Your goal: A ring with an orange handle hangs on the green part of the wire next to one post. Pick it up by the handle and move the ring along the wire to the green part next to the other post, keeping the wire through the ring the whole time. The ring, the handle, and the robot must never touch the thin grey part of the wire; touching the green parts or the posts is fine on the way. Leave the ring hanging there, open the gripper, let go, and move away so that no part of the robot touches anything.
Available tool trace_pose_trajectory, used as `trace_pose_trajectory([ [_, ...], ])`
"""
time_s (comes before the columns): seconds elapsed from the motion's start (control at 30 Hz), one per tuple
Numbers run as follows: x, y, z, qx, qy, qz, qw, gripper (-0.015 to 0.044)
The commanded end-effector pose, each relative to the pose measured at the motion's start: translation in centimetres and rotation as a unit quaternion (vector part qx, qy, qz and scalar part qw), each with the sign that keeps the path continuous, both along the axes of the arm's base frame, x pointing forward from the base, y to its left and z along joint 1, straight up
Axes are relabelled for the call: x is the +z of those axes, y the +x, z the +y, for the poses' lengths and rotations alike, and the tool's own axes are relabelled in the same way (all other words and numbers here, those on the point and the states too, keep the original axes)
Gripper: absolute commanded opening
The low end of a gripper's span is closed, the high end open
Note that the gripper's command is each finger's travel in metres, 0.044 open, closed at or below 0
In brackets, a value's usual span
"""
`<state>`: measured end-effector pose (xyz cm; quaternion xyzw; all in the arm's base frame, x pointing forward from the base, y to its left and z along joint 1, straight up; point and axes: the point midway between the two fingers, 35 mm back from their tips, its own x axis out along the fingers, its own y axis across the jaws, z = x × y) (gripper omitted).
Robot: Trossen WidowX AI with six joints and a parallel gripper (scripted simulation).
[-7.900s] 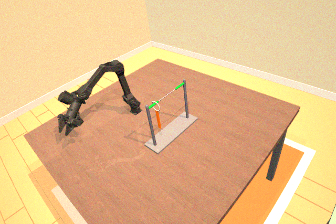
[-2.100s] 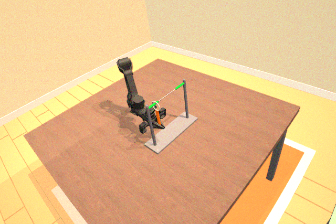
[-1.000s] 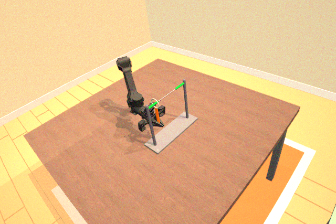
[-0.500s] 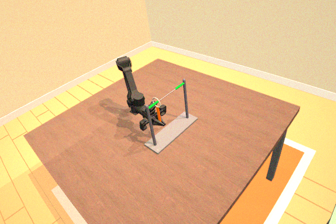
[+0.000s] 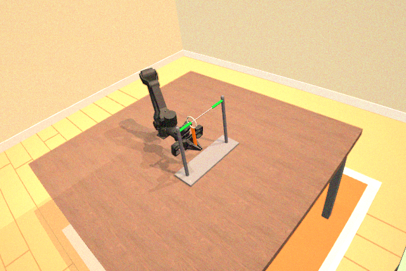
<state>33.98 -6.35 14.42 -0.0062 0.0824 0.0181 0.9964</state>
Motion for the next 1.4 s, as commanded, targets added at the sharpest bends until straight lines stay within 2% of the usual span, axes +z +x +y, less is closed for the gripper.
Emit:
trace_pose_trajectory([
  [0.0,0.1,-0.2,0.2,-0.003,0.001,0.007,1.000,-0.0150],
  [0.67,0.8,-4.0,2.5,-0.015,0.022,0.163,0.986,-0.0150],
  [1.37,3.7,-8.2,7.3,-0.047,0.111,0.350,0.929,-0.0150],
])
